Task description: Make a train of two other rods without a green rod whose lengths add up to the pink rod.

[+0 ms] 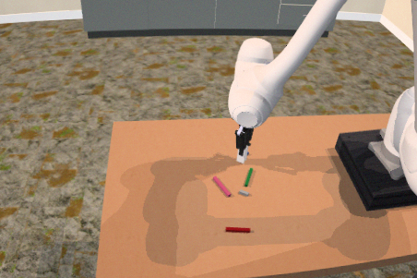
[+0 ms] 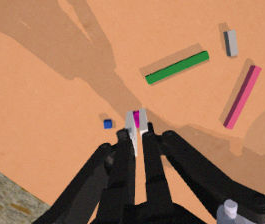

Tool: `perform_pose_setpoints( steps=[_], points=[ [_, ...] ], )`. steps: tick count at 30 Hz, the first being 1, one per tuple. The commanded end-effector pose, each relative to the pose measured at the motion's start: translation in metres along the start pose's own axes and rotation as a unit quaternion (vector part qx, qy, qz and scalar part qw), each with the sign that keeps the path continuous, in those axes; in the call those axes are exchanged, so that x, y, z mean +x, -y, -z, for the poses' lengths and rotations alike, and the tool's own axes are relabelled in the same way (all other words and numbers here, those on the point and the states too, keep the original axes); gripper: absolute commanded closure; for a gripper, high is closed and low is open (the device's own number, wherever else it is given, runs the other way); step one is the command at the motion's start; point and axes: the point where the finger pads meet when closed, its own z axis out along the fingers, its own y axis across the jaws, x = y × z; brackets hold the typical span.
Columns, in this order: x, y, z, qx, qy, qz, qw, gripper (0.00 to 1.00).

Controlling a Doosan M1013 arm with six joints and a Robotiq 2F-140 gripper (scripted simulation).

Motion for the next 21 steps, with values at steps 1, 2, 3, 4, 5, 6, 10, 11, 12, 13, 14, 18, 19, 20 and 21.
perform_pose_setpoints(
  steps=[1, 2, 3, 4, 5, 6, 10, 11, 12, 13, 14, 18, 19, 20, 21],
  points=[
    [0.0007, 0.0026, -0.0033, 0.002, -0.001, 0.001, 1.0, 0.97],
    [0.0007, 0.0026, -0.0033, 0.002, -0.001, 0.001, 1.0, 0.97],
    [0.0007, 0.0026, -0.0033, 0.002, -0.001, 0.001, 1.0, 0.97],
    [0.0007, 0.0026, -0.0033, 0.002, -0.001, 0.001, 1.0, 0.97],
    [0.0007, 0.0026, -0.0033, 0.002, -0.001, 0.001, 1.0, 0.97],
    [0.0007, 0.0026, -0.0033, 0.002, -0.001, 0.001, 1.0, 0.97],
    [0.0007, 0.0026, -0.0033, 0.002, -0.001, 0.001, 1.0, 0.95],
    [0.0007, 0.0026, -0.0033, 0.002, -0.001, 0.001, 1.0, 0.92],
    [0.0007, 0.0026, -0.0033, 0.002, -0.001, 0.001, 1.0, 0.92],
    [0.0007, 0.0026, -0.0033, 0.002, -0.001, 0.001, 1.0, 0.92],
    [0.0007, 0.0026, -0.0033, 0.002, -0.001, 0.001, 1.0, 0.92],
    [0.0007, 0.0026, -0.0033, 0.002, -0.001, 0.001, 1.0, 0.9],
    [0.0007, 0.0026, -0.0033, 0.002, -0.001, 0.001, 1.0, 0.88],
    [0.0007, 0.0026, -0.0033, 0.002, -0.001, 0.001, 1.0, 0.88],
    [0.0007, 0.0026, -0.0033, 0.002, -0.001, 0.001, 1.0, 0.88]
  ],
)
